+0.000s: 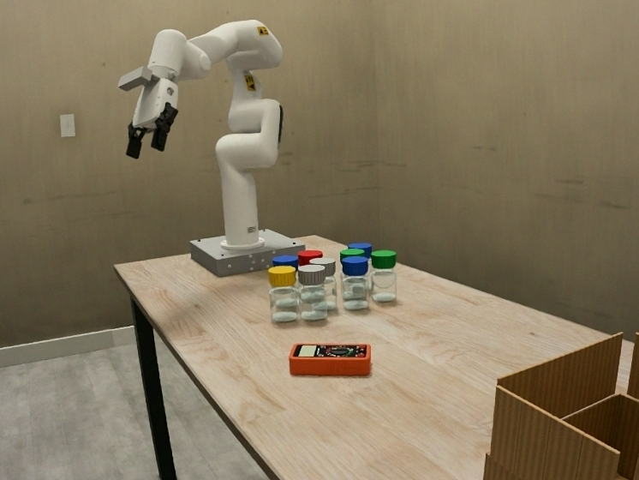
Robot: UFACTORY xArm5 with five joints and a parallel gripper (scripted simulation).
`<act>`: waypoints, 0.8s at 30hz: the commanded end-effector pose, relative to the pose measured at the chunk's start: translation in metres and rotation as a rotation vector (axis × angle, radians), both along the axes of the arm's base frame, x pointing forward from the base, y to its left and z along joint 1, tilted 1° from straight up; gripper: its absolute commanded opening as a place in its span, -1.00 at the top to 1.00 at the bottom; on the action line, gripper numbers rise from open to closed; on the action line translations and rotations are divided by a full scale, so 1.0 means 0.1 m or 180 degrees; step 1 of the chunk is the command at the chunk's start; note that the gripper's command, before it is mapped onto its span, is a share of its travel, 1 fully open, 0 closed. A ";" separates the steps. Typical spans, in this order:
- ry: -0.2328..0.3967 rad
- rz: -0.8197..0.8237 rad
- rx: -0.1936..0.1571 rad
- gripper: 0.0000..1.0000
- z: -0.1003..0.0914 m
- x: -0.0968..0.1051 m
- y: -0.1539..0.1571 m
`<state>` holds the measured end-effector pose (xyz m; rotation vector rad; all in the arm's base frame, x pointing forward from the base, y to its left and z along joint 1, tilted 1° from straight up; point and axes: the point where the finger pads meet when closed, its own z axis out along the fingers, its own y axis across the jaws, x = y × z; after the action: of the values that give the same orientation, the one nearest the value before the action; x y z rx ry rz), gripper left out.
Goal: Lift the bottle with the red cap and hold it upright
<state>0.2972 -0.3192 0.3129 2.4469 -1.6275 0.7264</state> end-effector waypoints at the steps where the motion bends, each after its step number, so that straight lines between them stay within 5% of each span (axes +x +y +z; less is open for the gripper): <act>1: -0.0009 0.0000 -0.0009 -1.00 0.02 0.00 0.00; 17: -0.0009 0.0000 -0.0009 -1.00 0.02 0.00 0.00; 18: -0.0006 0.0007 -0.0008 -0.58 0.02 0.01 0.00; 24: 0.0034 0.0105 0.0009 -0.58 0.02 0.07 0.06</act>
<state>0.3008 -0.3154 0.3128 2.4667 -1.6073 0.7168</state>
